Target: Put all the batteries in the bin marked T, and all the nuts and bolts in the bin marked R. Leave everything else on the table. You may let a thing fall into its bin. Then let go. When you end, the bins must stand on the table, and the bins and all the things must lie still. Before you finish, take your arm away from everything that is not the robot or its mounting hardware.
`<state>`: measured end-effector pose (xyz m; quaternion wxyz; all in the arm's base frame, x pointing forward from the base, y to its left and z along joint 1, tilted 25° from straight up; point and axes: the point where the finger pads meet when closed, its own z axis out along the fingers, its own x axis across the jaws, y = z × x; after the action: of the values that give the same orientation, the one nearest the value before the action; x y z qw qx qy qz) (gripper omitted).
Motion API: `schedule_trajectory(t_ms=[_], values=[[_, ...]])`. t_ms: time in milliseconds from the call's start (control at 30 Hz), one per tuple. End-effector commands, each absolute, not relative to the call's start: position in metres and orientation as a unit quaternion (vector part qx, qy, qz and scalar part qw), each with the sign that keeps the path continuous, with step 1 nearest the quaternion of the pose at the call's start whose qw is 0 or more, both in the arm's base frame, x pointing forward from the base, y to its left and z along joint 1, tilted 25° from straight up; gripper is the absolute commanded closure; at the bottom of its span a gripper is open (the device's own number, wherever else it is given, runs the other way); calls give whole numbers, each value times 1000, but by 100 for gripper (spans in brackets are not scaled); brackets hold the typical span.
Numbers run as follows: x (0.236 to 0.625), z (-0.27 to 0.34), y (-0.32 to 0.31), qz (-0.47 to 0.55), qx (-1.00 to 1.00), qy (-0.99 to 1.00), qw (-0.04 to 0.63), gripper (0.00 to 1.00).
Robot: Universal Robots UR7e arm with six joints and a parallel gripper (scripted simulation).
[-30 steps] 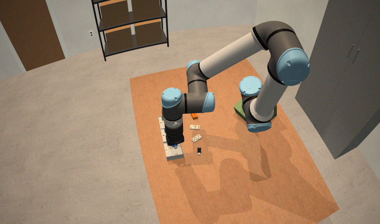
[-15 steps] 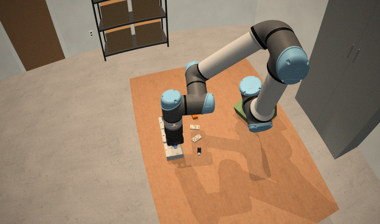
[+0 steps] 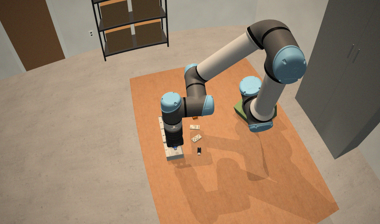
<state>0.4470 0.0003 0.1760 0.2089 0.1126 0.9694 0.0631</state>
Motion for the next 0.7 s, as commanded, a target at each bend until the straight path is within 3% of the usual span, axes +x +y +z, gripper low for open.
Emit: schedule_trajectory(t_ms=[0,667], values=[[451,166,2,63,112,969,209,69],[465,138,4,63,112,969,209,69]])
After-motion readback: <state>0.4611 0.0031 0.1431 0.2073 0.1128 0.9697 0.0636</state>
